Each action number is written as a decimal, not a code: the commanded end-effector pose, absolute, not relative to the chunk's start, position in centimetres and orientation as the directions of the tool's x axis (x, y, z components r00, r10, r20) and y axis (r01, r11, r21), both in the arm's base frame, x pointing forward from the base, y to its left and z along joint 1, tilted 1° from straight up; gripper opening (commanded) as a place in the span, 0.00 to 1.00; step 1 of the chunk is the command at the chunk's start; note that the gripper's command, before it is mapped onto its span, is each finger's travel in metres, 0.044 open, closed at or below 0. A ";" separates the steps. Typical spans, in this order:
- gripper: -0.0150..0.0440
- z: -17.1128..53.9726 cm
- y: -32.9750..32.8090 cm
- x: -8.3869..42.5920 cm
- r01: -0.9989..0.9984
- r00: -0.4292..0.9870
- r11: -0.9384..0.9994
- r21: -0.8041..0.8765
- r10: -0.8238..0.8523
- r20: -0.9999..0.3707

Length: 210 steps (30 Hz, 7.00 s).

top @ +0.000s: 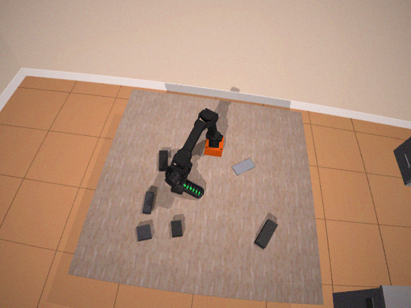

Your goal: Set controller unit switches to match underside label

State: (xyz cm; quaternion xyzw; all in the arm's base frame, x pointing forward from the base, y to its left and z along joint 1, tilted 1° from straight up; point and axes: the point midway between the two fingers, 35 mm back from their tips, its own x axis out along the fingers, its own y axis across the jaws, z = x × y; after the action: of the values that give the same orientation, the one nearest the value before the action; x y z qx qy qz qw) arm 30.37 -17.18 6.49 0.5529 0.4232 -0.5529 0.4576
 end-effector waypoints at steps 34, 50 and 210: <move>0.83 4.2 -19.1 29.9 0.976 0.024 -0.218 0.032 -0.041 -0.999; 0.83 3.2 -19.3 29.8 0.976 0.024 -0.218 0.032 -0.041 -0.999; 0.25 3.5 -14.2 35.6 0.980 0.028 -0.197 0.035 -0.037 -0.999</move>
State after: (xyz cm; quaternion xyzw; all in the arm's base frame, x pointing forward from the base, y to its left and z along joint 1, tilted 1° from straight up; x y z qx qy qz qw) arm 35.13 -14.19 3.30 0.5416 0.4359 -0.5519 0.4606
